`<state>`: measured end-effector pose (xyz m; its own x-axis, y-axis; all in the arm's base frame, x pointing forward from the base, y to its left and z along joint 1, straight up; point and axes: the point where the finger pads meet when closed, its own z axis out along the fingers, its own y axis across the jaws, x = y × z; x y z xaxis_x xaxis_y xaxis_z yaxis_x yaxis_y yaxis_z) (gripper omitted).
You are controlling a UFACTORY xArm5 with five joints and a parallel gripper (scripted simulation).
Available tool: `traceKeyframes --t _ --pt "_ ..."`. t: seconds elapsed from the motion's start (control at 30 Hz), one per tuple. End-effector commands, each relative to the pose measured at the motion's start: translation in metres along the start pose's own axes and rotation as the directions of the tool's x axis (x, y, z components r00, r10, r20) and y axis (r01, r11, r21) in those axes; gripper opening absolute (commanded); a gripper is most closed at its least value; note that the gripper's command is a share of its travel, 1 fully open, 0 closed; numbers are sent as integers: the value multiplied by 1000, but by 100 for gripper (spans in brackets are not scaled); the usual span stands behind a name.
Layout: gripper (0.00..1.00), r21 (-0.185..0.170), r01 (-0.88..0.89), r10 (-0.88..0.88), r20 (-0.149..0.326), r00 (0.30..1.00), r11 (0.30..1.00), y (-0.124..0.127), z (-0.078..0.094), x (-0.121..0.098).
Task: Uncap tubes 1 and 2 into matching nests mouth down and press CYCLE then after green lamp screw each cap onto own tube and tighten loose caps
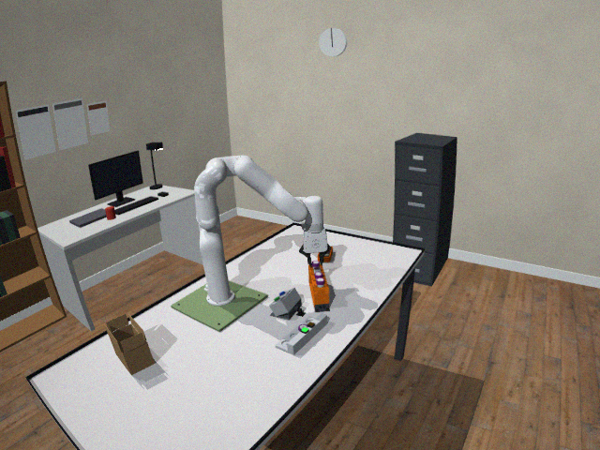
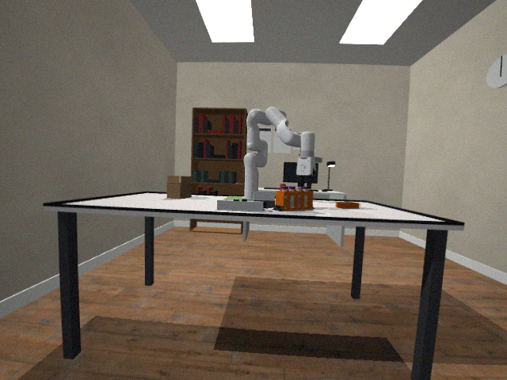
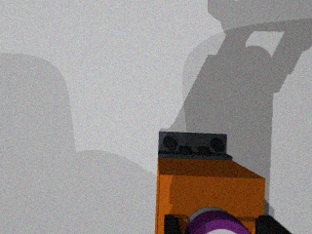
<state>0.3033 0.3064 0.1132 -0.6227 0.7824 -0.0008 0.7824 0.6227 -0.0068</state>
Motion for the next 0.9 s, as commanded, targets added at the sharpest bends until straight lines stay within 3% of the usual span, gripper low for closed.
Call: traceKeyframes --t 0.0,0.4,0.67,0.7,0.87 --pt "46 -4 276 -276 6 961 961 1 -1 0" --pt "46 -1 624 -624 7 782 782 1 -1 0" --pt "46 -1 624 -624 7 782 782 1 -1 0" --pt "0 -1 624 -624 7 782 782 1 -1 0" --pt "0 -1 624 -624 7 782 782 1 -1 0"
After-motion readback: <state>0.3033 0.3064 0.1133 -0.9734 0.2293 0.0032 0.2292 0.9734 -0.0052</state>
